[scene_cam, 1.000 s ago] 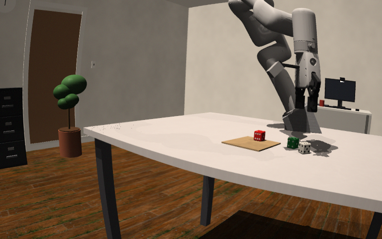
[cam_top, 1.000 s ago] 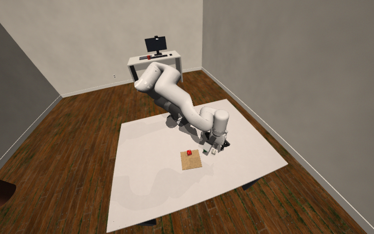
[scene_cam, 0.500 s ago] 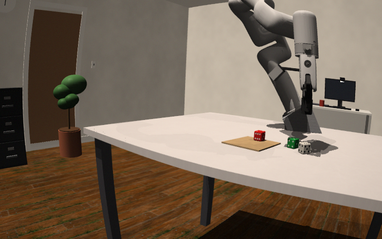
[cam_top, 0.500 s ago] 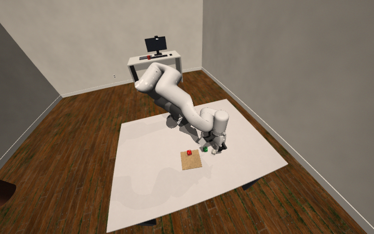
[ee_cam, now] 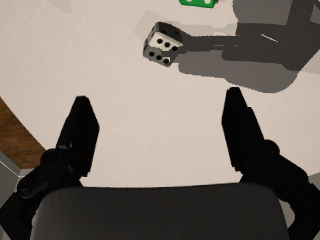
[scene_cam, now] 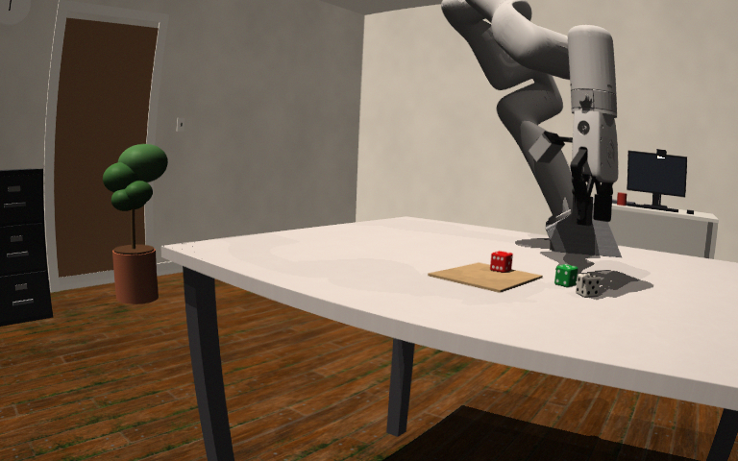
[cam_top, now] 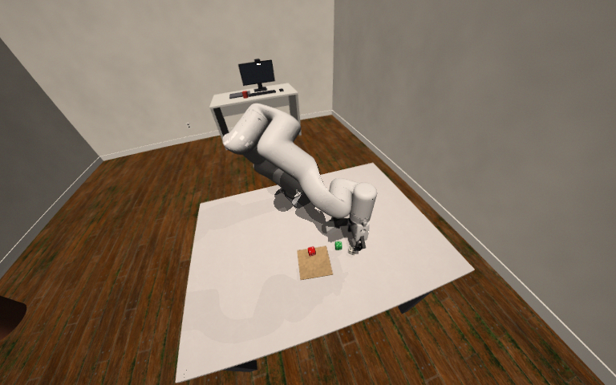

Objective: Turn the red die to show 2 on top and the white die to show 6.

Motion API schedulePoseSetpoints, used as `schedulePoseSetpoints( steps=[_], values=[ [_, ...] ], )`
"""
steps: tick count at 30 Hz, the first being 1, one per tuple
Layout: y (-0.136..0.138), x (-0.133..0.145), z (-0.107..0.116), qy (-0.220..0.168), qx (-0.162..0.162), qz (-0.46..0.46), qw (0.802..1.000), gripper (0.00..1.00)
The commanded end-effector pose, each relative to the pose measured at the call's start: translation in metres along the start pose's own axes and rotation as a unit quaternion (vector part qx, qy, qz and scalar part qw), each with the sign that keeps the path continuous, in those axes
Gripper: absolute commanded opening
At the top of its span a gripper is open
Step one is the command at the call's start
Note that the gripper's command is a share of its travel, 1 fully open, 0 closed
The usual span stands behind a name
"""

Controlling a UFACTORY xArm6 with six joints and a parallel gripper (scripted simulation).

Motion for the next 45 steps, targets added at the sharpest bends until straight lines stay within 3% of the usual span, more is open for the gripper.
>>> schedulePoseSetpoints(
  steps=[1, 12, 24, 25, 45],
  values=[
    [0.0013, 0.0011, -0.0012, 0.0, -0.007, -0.081, 0.997, 1.0],
    [0.0041, 0.0016, -0.0071, 0.0, -0.006, -0.244, 0.97, 1.0],
    [0.0055, 0.0018, -0.0098, 0.0, -0.005, -0.319, 0.948, 1.0],
    [0.0055, 0.0018, -0.0098, 0.0, -0.005, -0.319, 0.948, 0.47],
    [0.0055, 0.0018, -0.0098, 0.0, -0.005, -0.319, 0.948, 0.47]
  ],
)
Point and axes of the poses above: the point where the finger pads meet when closed, its own z axis back along the fingers, its own y axis across the jaws, x = y × z, the point moved 7 cm from there along z, back along the fingers, and after that the axes turned 9 degrees about -z, right-handed, at the moved point
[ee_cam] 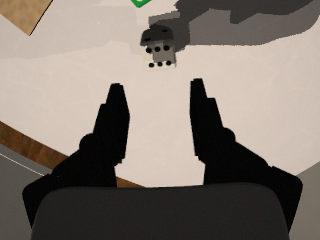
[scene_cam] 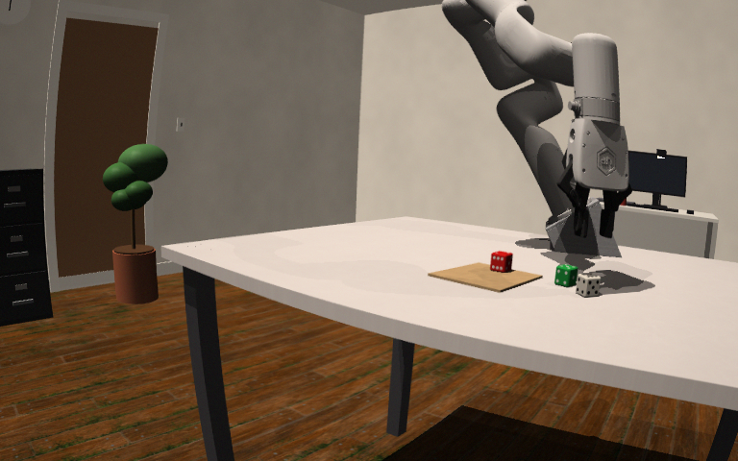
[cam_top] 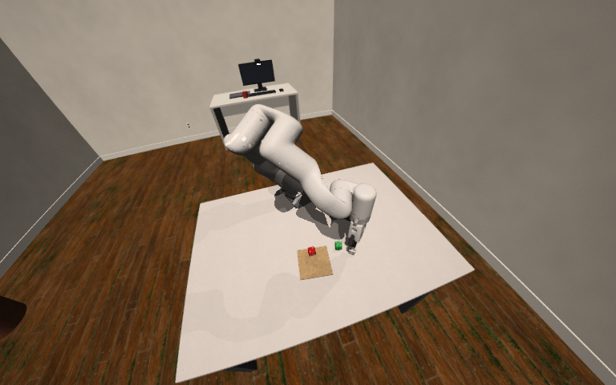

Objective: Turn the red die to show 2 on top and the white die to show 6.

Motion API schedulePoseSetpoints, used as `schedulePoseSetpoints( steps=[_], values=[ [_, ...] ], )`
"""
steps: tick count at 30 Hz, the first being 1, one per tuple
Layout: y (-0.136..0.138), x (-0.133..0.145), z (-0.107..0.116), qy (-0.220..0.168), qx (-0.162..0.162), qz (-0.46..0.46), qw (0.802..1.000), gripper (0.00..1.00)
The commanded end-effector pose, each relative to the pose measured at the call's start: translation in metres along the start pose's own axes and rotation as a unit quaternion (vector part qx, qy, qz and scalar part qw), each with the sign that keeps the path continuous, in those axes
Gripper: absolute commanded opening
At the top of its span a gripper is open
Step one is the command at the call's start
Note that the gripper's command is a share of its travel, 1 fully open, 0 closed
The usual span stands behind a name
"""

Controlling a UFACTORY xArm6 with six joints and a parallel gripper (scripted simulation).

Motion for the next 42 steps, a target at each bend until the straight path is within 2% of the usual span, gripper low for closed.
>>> schedulePoseSetpoints(
  steps=[1, 24, 42],
  values=[
    [0.0, 0.001, 0.002, -0.002, 0.0, 0.0, 1.0, 0.47],
    [0.0, 0.001, 0.0, -0.002, 0.0, 0.0, 1.0, 0.47],
    [0.0, 0.001, -0.017, -0.002, 0.0, -0.001, 1.0, 0.47]
  ],
)
Point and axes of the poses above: the point where the finger pads meet when closed, its own z axis back along the fingers, its own y axis across the jaws, x = y × z, the point moved 7 cm from there along z, back along the fingers, and after that the axes turned 9 degrees about -z, right-handed, at the moved point
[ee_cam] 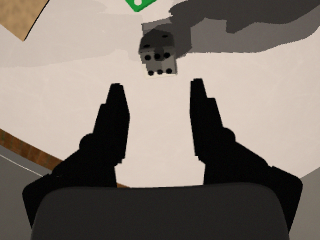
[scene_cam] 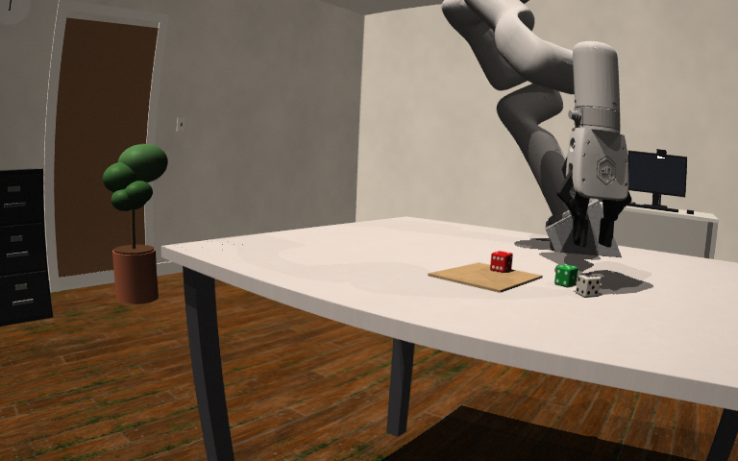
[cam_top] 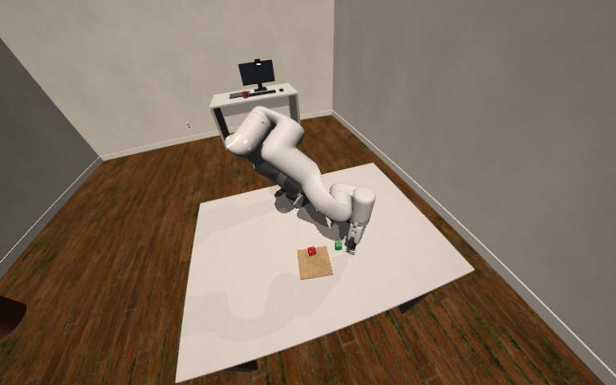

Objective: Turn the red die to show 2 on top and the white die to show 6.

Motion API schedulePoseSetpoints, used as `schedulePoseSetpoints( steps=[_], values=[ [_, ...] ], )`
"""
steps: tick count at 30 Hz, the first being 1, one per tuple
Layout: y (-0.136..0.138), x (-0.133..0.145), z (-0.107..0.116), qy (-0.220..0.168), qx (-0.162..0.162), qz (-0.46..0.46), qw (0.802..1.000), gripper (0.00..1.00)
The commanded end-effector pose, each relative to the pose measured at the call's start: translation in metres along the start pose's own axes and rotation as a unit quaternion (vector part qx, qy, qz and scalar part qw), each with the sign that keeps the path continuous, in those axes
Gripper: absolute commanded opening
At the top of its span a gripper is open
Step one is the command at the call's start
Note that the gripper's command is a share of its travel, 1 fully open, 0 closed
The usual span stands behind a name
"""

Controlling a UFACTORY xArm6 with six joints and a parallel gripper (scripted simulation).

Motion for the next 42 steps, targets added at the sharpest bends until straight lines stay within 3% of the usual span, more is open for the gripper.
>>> schedulePoseSetpoints(
  steps=[1, 23, 42],
  values=[
    [0.0, 0.001, -0.006, -0.002, 0.0, 0.0, 1.0, 0.47],
    [0.0, 0.001, -0.033, -0.002, 0.0, 0.0, 1.0, 0.47],
    [0.0, 0.001, -0.038, -0.002, 0.0, 0.0, 1.0, 0.47]
  ],
)
Point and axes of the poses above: the point where the finger pads meet when closed, its own z axis back along the fingers, its own y axis across the jaws, x = y × z, the point moved 7 cm from there along z, back along the fingers, and after that the axes turned 9 degrees about -z, right-handed, at the moved point
